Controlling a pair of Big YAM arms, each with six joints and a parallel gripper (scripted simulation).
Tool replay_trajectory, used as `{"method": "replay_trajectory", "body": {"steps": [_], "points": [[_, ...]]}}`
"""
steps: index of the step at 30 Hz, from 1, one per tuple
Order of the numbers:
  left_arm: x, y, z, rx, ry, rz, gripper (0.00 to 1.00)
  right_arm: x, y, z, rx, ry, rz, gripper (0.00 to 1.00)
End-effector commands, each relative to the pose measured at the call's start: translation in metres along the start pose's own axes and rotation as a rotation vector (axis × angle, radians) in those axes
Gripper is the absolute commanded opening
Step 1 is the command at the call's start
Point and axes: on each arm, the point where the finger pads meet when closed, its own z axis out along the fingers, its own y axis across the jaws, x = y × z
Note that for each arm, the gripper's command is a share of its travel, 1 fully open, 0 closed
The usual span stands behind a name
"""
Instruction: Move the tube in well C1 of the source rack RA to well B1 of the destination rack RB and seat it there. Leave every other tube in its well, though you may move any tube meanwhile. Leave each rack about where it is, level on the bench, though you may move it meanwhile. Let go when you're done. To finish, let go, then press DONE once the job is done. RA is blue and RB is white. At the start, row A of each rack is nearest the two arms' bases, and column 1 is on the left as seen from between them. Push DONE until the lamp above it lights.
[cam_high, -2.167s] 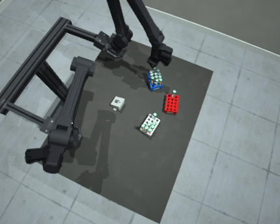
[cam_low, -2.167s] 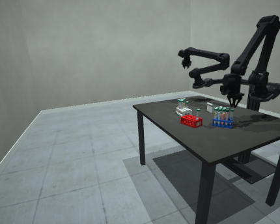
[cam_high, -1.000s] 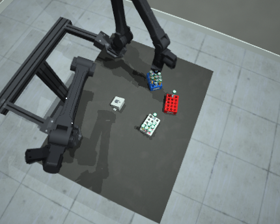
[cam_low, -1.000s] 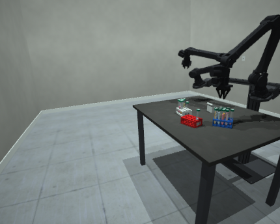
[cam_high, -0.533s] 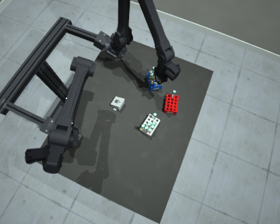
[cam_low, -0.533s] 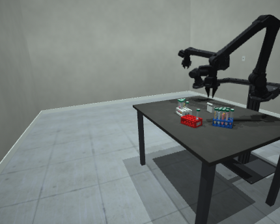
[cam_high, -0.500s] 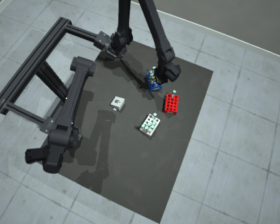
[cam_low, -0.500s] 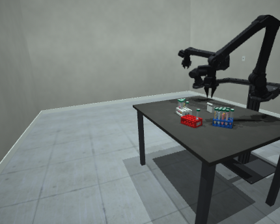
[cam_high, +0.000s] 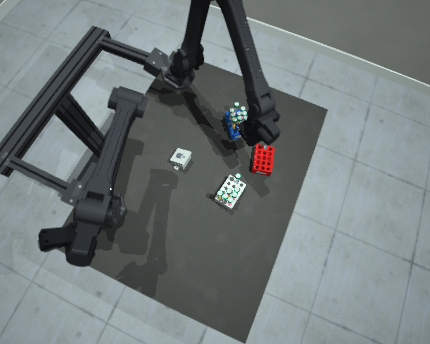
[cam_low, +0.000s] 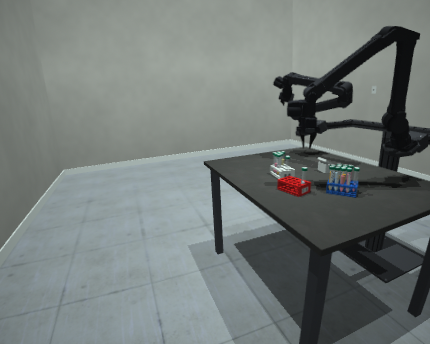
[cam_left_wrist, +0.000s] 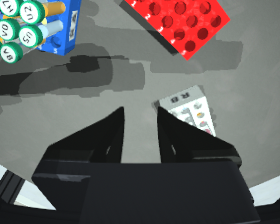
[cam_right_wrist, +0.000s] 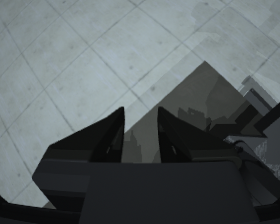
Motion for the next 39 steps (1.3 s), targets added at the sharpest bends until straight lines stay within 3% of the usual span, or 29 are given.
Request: {"method": "replay_trajectory", "body": {"steps": [1, 21, 26, 27, 39], "points": [[-0.023, -0.016, -0.002, 0.001, -0.007, -0.090, 0.30, -0.008, 0.009, -0.011, -0.029, -0.016, 0.009, 0.30], [-0.124, -0.032, 0.002, 0.002, -0.012, -0.066, 0.30, -0.008, 0.009, -0.011, -0.029, -0.016, 0.009, 0.30], [-0.110, -0.034, 0.003, 0.003, -0.004, -0.045, 0.30, -0.008, 0.009, -0.011, -0.029, -0.016, 0.009, 0.30], [-0.101, -0.015, 0.016, -0.036, 0.007, -0.037, 0.30, -0.008, 0.009, -0.011, -0.029, -0.016, 0.009, 0.30], [-0.098, -0.017, 0.016, -0.020, -0.004, -0.064, 0.30, -0.008, 0.009, -0.011, -0.029, -0.016, 0.009, 0.30]]}}
